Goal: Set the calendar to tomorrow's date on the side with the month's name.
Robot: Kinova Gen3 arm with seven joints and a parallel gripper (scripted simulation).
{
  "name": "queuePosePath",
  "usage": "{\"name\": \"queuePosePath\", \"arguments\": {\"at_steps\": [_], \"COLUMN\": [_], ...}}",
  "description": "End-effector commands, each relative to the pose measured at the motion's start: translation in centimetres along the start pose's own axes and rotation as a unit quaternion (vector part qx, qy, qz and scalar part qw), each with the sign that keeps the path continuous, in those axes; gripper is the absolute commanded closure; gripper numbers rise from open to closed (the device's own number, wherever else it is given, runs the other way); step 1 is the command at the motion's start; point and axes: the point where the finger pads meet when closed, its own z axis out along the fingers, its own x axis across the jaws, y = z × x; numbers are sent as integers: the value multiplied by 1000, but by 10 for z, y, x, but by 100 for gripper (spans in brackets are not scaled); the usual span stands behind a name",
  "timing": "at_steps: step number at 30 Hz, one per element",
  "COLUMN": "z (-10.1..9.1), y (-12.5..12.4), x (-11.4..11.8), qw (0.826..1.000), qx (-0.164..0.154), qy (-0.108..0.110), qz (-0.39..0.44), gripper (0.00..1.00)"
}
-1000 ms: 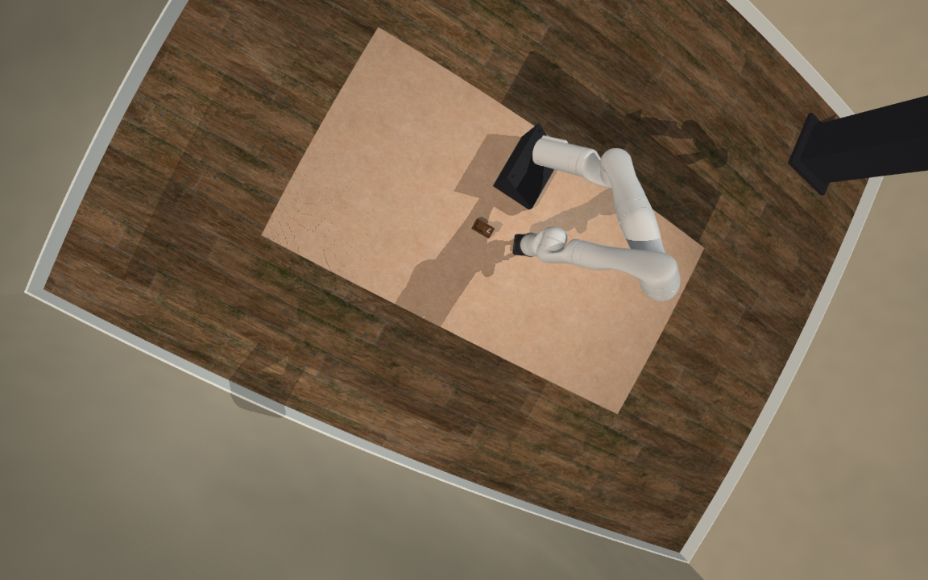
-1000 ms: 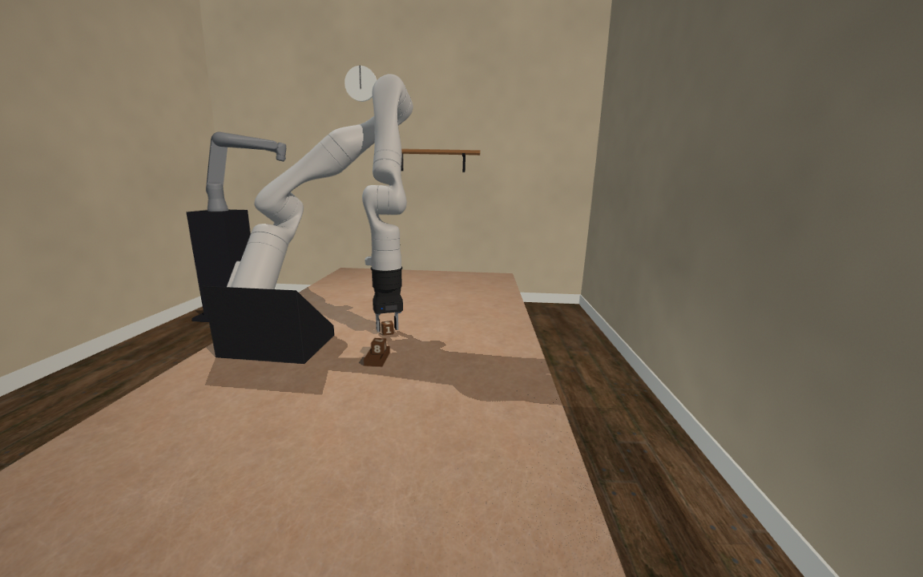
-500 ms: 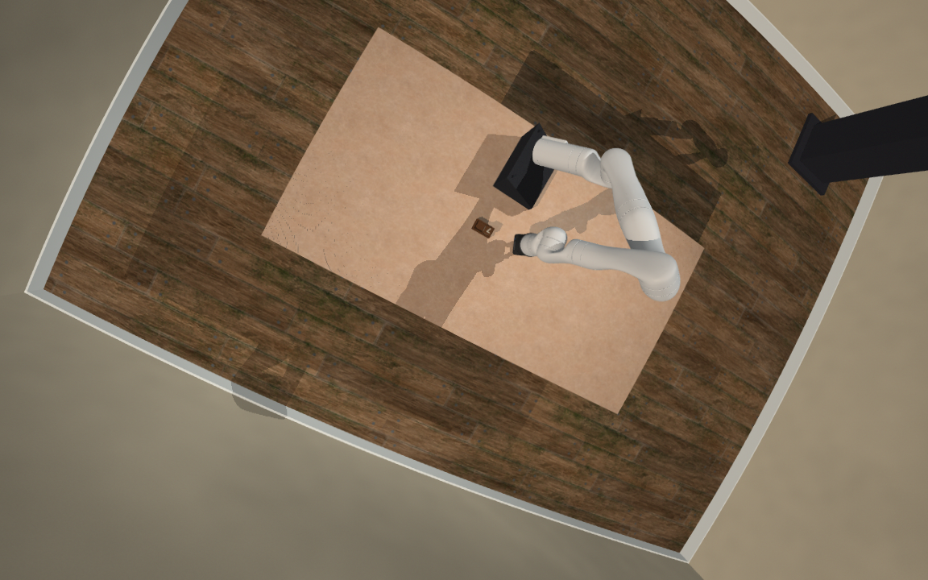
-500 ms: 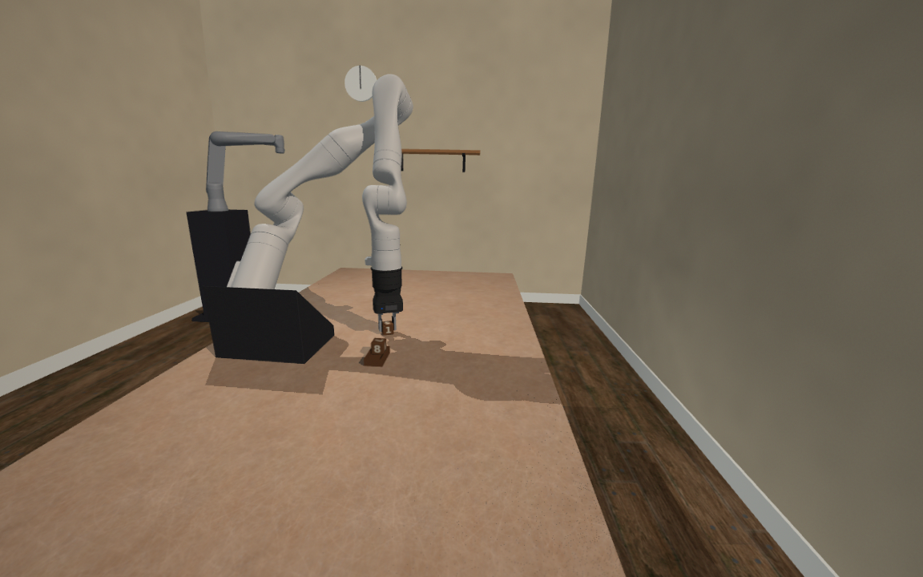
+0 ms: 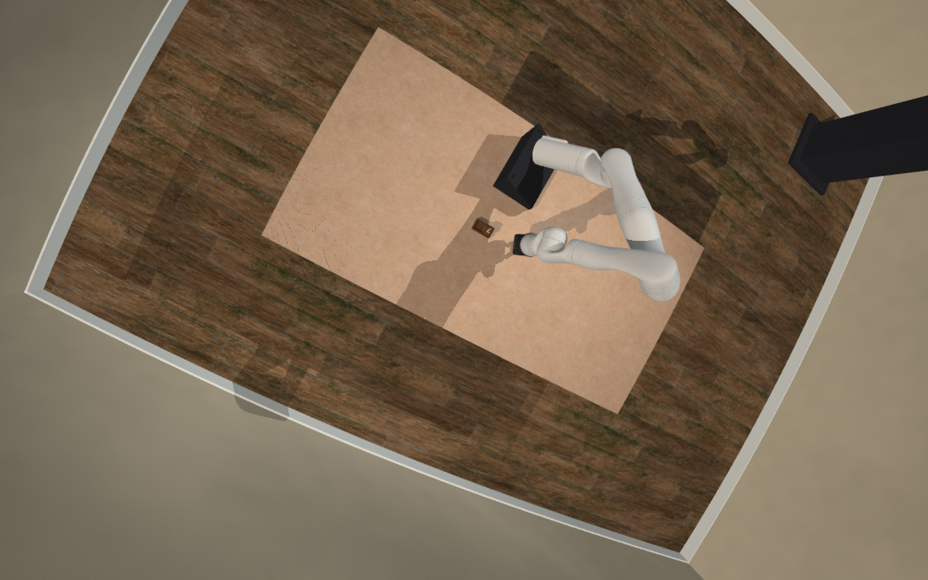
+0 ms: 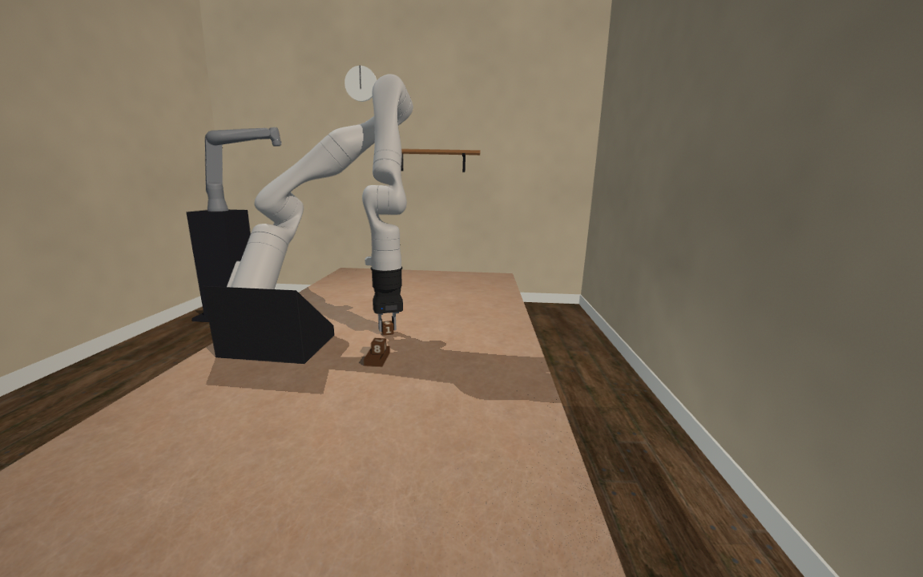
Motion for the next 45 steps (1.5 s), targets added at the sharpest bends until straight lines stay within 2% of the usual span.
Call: {"name": "queuePosePath", "arguments": {"at_steps": [1, 14, 20, 28, 30, 40, 45], "z": [0, -1, -7, -34, -34, -80, -95], "y": [0, 0, 0, 0, 0, 0, 0], "x": [0, 0, 0, 0, 0, 0, 0], "qw": [1000, 1000, 1000, 1000, 1000, 1000, 1000], "qx": [0, 0, 0, 0, 0, 0, 0], "qy": [1, 1, 1, 1, 1, 1, 1], "qz": [0, 0, 0, 0, 0, 0, 0], "gripper": [43, 43, 43, 43, 43, 43, 43]}}
